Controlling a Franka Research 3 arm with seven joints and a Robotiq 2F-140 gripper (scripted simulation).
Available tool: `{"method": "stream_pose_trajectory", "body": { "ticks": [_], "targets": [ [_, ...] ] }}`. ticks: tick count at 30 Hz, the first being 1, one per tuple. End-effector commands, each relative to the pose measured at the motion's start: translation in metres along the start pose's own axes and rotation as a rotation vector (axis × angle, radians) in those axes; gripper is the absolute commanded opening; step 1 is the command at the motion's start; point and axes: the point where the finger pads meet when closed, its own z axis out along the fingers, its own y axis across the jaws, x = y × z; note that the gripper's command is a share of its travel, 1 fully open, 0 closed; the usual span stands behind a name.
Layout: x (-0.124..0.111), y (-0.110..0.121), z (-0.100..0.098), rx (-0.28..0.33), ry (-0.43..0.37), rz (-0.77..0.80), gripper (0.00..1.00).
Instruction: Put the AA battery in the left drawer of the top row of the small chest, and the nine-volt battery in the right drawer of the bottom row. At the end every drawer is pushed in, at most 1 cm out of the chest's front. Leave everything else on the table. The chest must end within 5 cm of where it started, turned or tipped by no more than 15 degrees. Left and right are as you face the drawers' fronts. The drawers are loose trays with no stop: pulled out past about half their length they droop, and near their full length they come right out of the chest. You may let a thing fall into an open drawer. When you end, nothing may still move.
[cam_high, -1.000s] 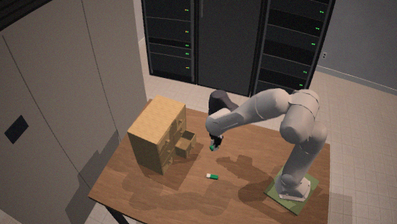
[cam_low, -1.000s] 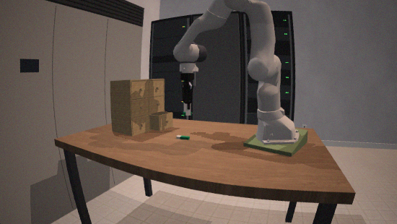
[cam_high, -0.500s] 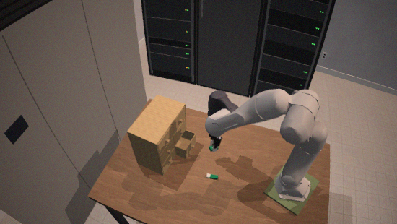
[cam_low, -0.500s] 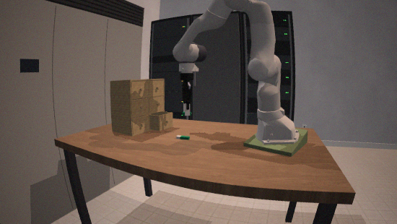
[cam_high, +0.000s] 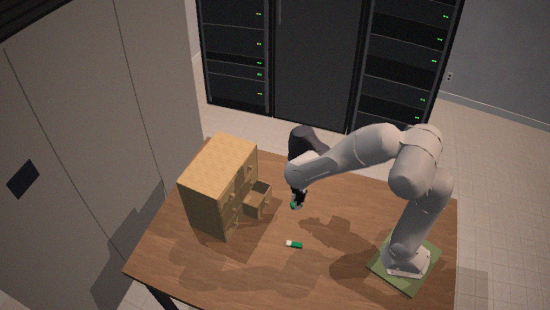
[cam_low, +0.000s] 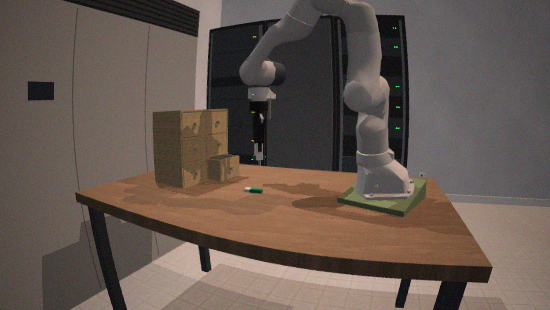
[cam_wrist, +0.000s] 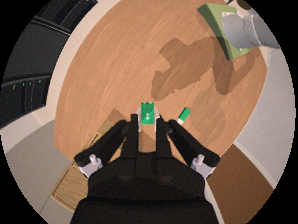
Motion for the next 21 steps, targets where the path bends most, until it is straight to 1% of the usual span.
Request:
{"method": "stream_pose_trajectory", "body": {
  "ticks": [1, 2, 21],
  "targets": [
    [-0.0002, 0.0003, -0.0001, 0.002, 0.001, 0.011, 0.14],
    [-0.0039, 0.0034, -0.0001, 0.003, 0.001, 0.109, 0.14],
    [-0.0039, 0.0034, -0.0001, 0.003, 0.001, 0.109, 0.14]
  ]
}}
